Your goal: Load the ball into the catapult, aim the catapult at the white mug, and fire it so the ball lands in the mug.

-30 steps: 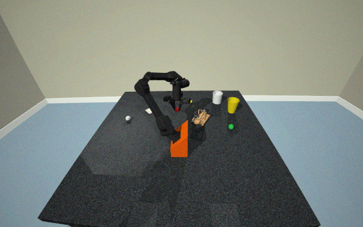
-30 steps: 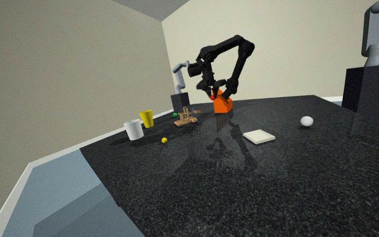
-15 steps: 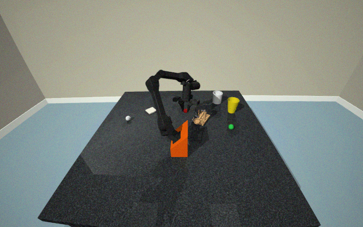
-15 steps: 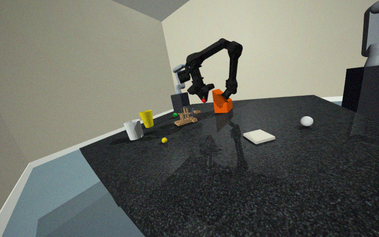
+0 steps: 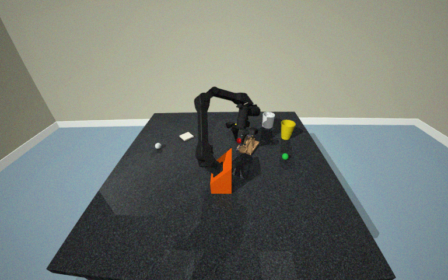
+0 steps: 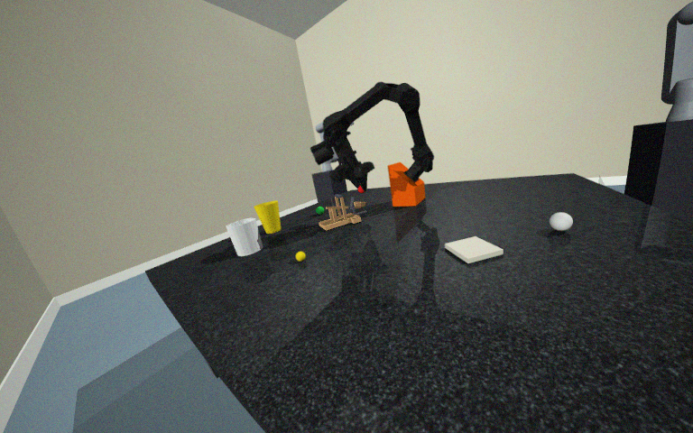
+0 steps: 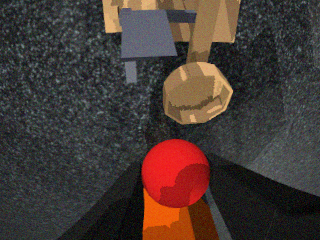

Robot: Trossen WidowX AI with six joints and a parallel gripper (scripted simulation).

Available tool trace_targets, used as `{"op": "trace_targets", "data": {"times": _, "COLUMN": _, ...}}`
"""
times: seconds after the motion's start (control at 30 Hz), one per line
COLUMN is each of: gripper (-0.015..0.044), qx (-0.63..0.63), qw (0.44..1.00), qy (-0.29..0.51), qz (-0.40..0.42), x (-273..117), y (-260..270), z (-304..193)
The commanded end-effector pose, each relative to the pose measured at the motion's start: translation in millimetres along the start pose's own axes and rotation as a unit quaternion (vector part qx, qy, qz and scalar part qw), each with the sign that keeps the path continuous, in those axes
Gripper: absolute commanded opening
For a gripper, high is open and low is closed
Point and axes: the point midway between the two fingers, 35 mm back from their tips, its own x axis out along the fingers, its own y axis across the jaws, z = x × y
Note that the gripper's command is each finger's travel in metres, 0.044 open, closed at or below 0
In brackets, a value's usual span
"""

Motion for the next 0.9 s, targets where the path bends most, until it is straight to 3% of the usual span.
{"op": "trace_targets", "data": {"times": 0.0, "gripper": 0.0000, "qx": 0.010, "qw": 1.000, "qy": 0.010, "qz": 0.005, "x": 3.5, "y": -17.1, "z": 3.6}}
{"op": "trace_targets", "data": {"times": 0.87, "gripper": 0.0000, "qx": 0.014, "qw": 1.000, "qy": 0.019, "qz": 0.007, "x": 32.8, "y": -26.3, "z": 13.2}}
